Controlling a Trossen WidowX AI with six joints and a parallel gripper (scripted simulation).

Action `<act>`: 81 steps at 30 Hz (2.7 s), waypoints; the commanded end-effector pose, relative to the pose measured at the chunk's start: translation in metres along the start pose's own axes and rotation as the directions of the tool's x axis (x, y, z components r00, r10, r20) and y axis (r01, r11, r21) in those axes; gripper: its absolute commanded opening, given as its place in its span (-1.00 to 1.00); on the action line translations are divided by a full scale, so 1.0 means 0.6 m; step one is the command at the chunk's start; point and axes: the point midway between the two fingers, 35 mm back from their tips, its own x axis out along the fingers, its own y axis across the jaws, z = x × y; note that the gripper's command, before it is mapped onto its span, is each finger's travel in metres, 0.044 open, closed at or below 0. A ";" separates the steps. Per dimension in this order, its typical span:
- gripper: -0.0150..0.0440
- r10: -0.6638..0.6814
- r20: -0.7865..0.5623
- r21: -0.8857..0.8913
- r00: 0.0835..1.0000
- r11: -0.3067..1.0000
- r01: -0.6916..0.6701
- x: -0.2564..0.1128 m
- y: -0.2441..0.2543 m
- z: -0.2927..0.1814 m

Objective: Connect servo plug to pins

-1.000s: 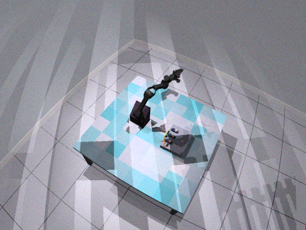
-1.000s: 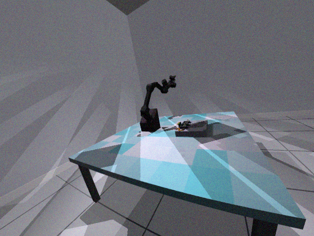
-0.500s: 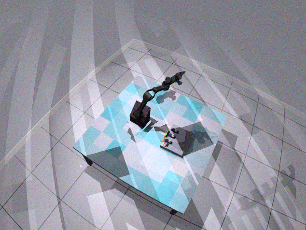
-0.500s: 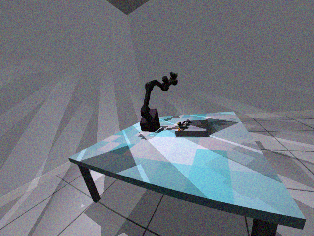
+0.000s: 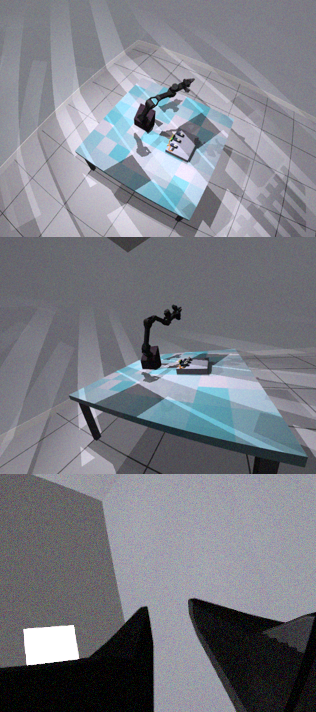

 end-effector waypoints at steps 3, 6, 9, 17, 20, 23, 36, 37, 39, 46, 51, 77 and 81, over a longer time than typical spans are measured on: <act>-0.10 0.001 0.040 -0.108 0.999 0.994 0.004 -0.010 0.048 0.051; -0.10 0.005 0.060 -0.153 0.998 0.988 0.004 -0.017 0.071 0.074; -0.10 0.010 0.080 -0.199 0.997 0.980 0.006 -0.024 0.094 0.097; -0.10 0.022 0.135 -0.318 0.991 0.948 0.022 -0.052 0.152 0.157; -0.10 0.026 0.155 -0.361 0.988 0.932 0.032 -0.064 0.172 0.178; -0.10 0.030 0.173 -0.403 0.984 0.914 0.043 -0.077 0.192 0.199; -0.10 0.051 0.260 -0.570 0.964 0.814 0.111 -0.148 0.269 0.282; -0.10 0.053 0.267 -0.582 0.962 0.805 0.117 -0.154 0.274 0.288; -0.10 0.056 0.280 -0.604 0.958 0.786 0.131 -0.167 0.285 0.299; -0.10 0.066 0.325 -0.675 0.943 0.715 0.182 -0.214 0.318 0.336; -0.10 0.074 0.357 -0.718 0.931 0.659 0.223 -0.249 0.339 0.359; -0.10 0.114 0.516 -0.829 0.849 0.313 0.463 -0.447 0.409 0.438; -0.10 0.120 0.539 -0.827 0.834 0.261 0.497 -0.476 0.414 0.444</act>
